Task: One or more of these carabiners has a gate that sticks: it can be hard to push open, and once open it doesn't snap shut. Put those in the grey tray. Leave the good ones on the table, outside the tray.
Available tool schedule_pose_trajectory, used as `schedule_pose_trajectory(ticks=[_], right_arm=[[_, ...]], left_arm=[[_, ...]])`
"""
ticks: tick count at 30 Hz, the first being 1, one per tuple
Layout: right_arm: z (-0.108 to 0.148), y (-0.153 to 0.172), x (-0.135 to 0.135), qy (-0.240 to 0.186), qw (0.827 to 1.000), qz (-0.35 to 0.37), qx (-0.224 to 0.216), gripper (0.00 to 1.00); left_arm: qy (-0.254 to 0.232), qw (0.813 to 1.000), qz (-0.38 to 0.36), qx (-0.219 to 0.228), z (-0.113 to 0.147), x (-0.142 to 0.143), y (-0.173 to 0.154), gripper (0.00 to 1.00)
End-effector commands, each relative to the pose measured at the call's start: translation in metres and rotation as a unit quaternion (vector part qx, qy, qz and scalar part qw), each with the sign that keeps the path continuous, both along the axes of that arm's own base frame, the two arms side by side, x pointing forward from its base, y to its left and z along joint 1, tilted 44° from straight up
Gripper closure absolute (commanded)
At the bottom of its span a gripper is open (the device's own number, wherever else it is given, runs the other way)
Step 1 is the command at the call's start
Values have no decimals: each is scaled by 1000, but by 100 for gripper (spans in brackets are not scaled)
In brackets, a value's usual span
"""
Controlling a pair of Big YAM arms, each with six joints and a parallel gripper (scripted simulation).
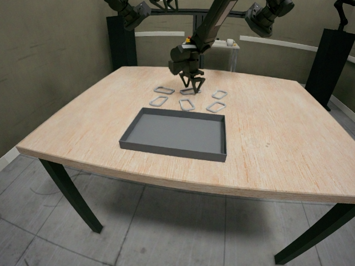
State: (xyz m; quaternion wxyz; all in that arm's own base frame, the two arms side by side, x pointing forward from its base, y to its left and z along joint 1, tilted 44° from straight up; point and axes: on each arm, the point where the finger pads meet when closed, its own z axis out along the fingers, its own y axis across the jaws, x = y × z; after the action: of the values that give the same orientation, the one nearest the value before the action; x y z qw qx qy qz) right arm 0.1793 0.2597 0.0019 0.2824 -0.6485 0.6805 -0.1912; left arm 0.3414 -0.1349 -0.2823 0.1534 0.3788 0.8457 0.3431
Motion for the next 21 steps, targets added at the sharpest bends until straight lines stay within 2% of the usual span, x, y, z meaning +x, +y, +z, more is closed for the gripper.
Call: schedule_pose_trajectory(ticks=[1, 15, 18, 21], right_arm=[[6, 10, 2, -2, 1000, 0, 12, 0], [6, 10, 2, -2, 1000, 0, 12, 0], [6, 10, 2, -2, 1000, 0, 12, 0], [6, 10, 2, -2, 1000, 0, 12, 0]], left_arm=[[4, 1000, -3, 3, -6, 3, 5, 17], [-2, 1000, -11, -2, -4, 6, -2, 17], [-2, 1000, -11, -1, -4, 6, -2, 50], [0, 1000, -8, 0, -4, 4, 0, 50]])
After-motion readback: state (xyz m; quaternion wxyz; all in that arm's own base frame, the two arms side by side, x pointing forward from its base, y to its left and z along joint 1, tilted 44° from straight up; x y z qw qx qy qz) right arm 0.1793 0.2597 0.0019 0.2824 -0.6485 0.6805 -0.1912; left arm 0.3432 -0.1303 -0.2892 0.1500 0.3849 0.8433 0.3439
